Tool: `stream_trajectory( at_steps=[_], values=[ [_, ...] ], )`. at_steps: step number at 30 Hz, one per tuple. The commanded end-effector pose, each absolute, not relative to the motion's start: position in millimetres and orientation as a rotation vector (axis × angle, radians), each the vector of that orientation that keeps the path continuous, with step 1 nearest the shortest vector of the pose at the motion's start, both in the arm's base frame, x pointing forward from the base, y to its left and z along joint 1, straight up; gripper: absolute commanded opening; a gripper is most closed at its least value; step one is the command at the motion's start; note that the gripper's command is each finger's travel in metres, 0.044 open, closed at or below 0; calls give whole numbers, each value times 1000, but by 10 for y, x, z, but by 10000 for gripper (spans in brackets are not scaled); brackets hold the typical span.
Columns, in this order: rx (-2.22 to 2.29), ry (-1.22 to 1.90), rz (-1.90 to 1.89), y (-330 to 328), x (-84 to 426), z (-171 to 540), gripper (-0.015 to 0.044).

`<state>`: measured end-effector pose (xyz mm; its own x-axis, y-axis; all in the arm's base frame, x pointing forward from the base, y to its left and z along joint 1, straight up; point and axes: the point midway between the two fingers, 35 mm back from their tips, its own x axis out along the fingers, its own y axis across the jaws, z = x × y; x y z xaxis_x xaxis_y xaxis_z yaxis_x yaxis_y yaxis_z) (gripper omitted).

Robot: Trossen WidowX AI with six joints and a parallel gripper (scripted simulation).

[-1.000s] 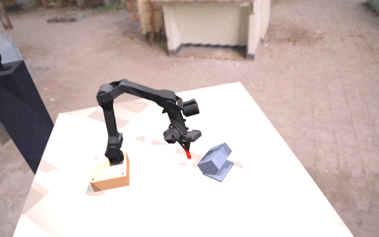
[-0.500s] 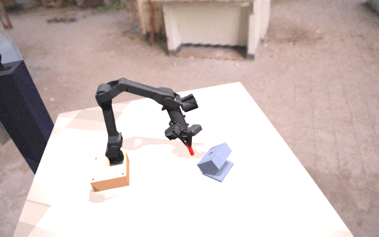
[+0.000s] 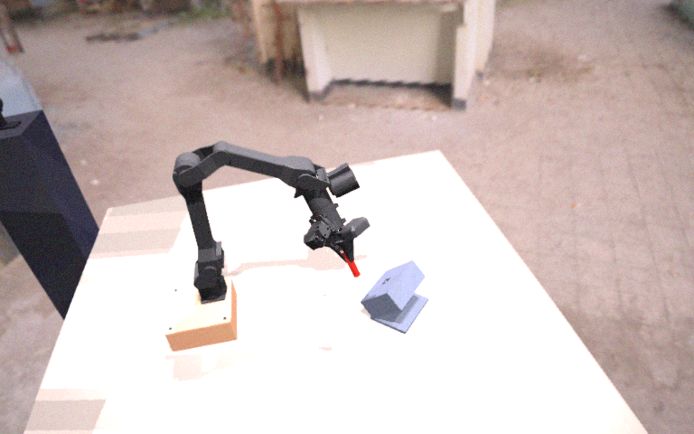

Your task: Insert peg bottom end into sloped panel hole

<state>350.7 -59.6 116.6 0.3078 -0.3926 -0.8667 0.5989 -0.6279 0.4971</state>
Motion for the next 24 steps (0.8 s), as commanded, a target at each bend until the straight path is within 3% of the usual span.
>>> stream_trajectory(
  at_steps=[1, 24],
  values=[
    [1728, 158, -1425, -556, 3523, 1227, 0],
    [1728, 72, -1296, -339, 3635, 1352, 0]
  ],
)
